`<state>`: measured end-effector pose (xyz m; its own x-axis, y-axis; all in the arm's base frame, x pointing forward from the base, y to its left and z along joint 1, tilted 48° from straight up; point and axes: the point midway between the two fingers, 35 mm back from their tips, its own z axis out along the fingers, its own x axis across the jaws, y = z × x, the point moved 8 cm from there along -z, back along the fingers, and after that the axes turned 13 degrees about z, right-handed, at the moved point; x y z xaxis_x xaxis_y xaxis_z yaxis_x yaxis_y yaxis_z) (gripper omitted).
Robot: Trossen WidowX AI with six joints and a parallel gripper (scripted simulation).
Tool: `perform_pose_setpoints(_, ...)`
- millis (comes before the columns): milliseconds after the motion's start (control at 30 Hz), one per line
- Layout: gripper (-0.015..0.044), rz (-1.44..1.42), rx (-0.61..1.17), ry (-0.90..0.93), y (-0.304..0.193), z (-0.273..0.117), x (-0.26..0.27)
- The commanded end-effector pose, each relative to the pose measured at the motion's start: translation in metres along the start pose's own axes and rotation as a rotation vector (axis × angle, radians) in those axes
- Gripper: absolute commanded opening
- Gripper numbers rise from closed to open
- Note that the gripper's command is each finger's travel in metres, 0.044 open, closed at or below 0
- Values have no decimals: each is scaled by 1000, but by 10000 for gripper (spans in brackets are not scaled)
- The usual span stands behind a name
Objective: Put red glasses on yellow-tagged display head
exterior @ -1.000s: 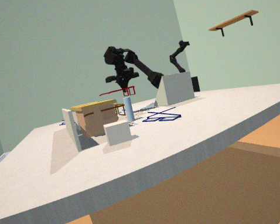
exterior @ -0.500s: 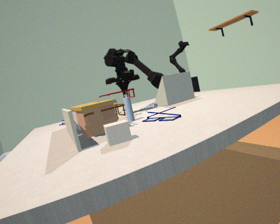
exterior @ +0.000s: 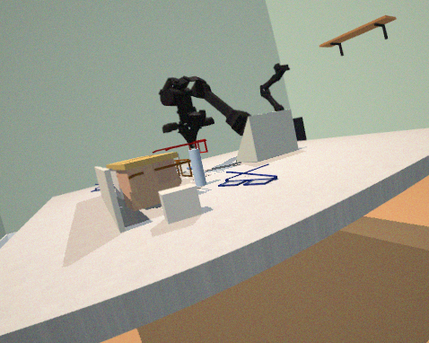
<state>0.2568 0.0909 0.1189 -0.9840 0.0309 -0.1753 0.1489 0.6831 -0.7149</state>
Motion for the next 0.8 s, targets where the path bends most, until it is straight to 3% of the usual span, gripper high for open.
perform_pose_setpoints(0,0,-7,6,1,0,6,1)
perform_pose_setpoints(767,0,-7,7,1,1,25,2)
